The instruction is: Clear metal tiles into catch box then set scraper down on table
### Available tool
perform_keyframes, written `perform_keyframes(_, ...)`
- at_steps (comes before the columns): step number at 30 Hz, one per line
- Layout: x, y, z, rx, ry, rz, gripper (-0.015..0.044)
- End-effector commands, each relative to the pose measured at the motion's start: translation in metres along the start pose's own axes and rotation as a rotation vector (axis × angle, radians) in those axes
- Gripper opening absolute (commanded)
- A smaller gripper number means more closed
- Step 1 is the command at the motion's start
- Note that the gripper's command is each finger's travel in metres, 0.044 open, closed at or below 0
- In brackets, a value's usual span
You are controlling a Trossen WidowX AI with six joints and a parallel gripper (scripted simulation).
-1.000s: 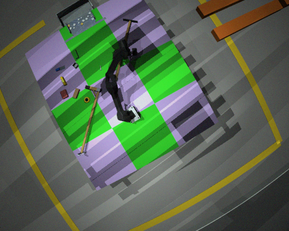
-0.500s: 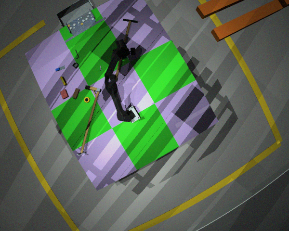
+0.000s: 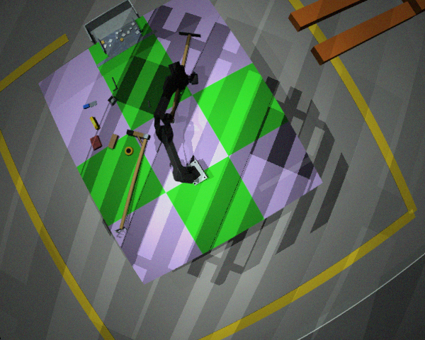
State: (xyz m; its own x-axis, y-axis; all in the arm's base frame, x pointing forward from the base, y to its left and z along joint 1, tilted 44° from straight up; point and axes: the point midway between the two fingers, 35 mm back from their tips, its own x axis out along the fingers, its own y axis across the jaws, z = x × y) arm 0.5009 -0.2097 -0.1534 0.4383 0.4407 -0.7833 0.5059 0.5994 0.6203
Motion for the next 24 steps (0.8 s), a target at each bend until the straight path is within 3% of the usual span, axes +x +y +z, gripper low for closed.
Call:
perform_keyframes(1, 0.001, 0.008, 0.002, -0.005, -0.002, 0.002, 0.0)
perform_keyframes(24, 0.004, 0.03, 0.007, -0.013, -0.008, 0.009, 0.0)
